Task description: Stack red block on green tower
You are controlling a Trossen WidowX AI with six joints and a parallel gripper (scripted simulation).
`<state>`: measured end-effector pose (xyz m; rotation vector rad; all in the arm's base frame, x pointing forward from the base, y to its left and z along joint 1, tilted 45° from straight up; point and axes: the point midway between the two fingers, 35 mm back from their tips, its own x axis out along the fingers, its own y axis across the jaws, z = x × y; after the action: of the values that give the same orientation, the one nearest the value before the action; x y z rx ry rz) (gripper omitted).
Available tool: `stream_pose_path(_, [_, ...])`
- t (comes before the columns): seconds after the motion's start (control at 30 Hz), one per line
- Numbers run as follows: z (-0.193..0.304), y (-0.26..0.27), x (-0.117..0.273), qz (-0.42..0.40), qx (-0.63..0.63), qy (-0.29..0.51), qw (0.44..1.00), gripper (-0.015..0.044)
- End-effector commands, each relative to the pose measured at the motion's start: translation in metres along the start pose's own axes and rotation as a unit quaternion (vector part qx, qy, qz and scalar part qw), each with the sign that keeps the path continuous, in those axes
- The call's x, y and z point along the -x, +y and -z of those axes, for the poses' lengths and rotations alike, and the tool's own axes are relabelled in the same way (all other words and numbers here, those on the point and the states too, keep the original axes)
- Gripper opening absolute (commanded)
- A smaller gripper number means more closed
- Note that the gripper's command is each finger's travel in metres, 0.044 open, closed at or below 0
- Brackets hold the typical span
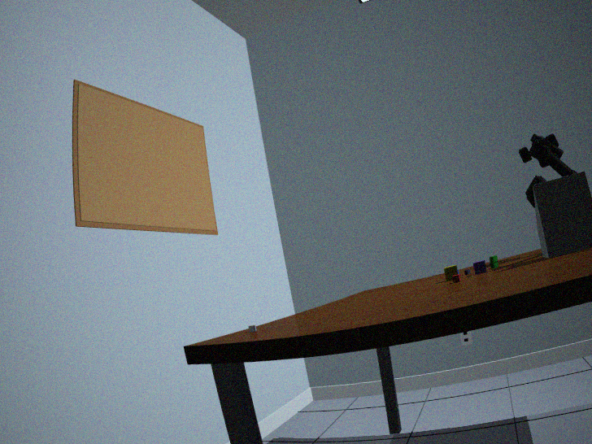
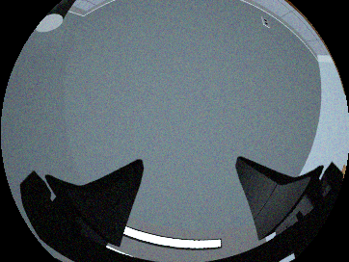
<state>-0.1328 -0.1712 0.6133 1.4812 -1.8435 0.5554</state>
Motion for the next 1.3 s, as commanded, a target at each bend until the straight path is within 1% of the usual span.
stream_pose_path(0.0, [0.002,-0.002,0.0,0.002,0.002,0.003,1.0,0.0426])
stream_pose_path(0.03, [0.01,-0.007,0.001,0.008,0.008,0.011,1.0,0.044])
stream_pose_path(0.17, [0.062,-0.048,0.011,0.052,0.051,0.075,0.994,0.044])
stream_pose_path(0.3, [0.111,-0.094,0.029,0.097,0.096,0.139,0.981,0.044])
stream_pose_path(0.47, [0.162,-0.156,0.067,0.149,0.183,0.227,0.945,0.044])
stream_pose_path(0.63, [0.201,-0.22,0.112,0.201,0.252,0.305,0.896,0.044])
stream_pose_path(0.77, [0.207,-0.235,0.126,0.192,0.296,0.328,0.877,0.044])
stream_pose_path(1.0, [0.234,-0.321,0.199,0.26,0.368,0.417,0.79,0.044])
stream_pose_path(1.27, [0.229,-0.412,0.292,0.339,0.44,0.497,0.667,0.044])
